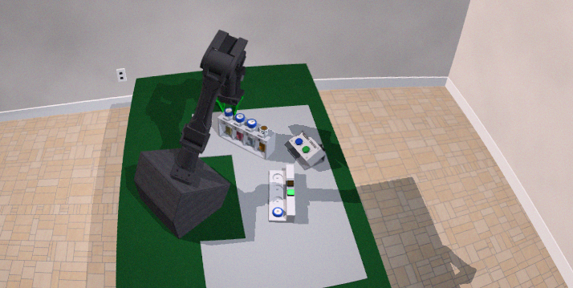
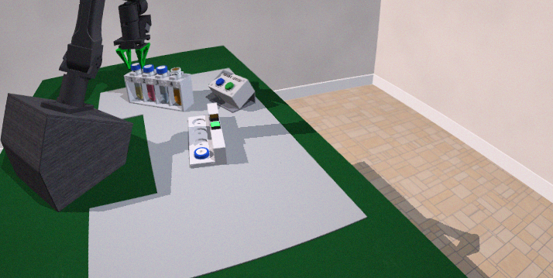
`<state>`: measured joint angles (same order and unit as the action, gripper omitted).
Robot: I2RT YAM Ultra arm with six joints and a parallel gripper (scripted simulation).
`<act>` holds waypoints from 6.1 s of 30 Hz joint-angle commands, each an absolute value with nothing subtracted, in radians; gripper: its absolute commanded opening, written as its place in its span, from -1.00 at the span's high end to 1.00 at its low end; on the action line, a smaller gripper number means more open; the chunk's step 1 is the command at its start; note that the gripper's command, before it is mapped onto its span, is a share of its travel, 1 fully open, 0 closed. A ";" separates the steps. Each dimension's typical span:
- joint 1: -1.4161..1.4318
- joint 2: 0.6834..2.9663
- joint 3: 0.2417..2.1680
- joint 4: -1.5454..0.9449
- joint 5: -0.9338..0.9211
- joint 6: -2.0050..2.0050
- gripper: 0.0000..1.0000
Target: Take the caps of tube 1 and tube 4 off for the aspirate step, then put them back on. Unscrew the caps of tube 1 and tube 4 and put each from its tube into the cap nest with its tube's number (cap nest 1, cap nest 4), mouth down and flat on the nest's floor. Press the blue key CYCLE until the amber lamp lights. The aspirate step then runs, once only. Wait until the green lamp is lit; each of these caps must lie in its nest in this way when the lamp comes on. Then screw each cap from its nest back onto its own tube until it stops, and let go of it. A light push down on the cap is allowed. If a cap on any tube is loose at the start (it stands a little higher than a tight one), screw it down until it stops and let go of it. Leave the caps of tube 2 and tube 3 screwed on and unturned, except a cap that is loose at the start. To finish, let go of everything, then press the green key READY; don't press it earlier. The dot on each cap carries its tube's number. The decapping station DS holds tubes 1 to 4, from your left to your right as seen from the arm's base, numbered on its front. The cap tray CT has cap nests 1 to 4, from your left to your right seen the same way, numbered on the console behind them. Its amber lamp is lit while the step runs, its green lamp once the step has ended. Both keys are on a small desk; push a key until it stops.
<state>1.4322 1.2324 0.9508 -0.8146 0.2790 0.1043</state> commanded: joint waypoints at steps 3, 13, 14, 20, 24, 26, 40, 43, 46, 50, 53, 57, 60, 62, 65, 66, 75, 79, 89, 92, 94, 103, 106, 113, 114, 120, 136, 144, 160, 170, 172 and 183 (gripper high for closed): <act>1.434 1.225 0.956 -0.817 0.280 -0.126 0.02; 1.434 1.225 0.956 -0.817 0.280 -0.486 0.02; 1.434 1.225 0.956 -0.817 0.280 -0.526 0.02; 1.435 1.225 0.955 -0.817 0.280 -0.726 0.02; 1.435 1.225 0.955 -0.817 0.280 -0.846 0.02; 1.435 1.225 0.955 -0.817 0.280 -0.926 0.02; 1.436 1.224 0.954 -0.817 0.280 -1.405 0.02; 1.436 1.224 0.954 -0.817 0.280 -1.525 0.02; 1.436 1.224 0.954 -0.817 0.280 -1.645 0.02; 1.436 1.224 0.954 -0.817 0.280 -1.742 0.02; 1.436 1.223 0.953 -0.817 0.280 -1.742 0.02; 1.436 1.223 0.953 -0.817 0.280 -1.743 0.02; 1.436 1.223 0.953 -0.817 0.280 -1.743 1.00; 1.436 1.223 0.953 -0.817 0.280 -1.742 1.00; 1.436 1.223 0.953 -0.817 0.280 -1.743 1.00; 1.436 1.223 0.953 -0.817 0.280 -1.743 1.00; 1.436 1.223 0.953 -0.816 0.280 -1.593 1.00; 1.435 1.224 0.952 -0.816 0.280 -1.393 1.00; 1.435 1.224 0.952 -0.814 0.280 -0.994 1.00; 1.435 1.224 0.952 -0.814 0.280 -0.844 1.00; 1.435 1.224 0.952 -0.814 0.280 -0.744 1.00; 1.434 1.225 0.951 -0.813 0.280 -0.294 1.00; 1.434 1.225 0.951 -0.812 0.280 -0.244 1.00; 1.434 1.225 0.950 -0.811 0.279 0.106 1.00; 1.434 1.225 0.950 -0.811 0.279 0.155 1.00; 1.434 1.226 0.950 -0.811 0.279 0.455 1.00; 1.433 1.226 0.949 -0.809 0.279 1.155 1.00; 1.433 1.227 0.949 -0.808 0.279 1.455 1.00; 1.433 1.227 0.948 -0.807 0.279 1.745 1.00; 1.433 1.227 0.948 -0.807 0.279 1.745 0.02; 1.434 1.226 0.949 -0.809 0.280 1.663 0.02; 1.434 1.226 0.949 -0.809 0.280 1.080 0.02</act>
<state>1.4322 1.2312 0.9455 -0.8078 0.2787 1.3018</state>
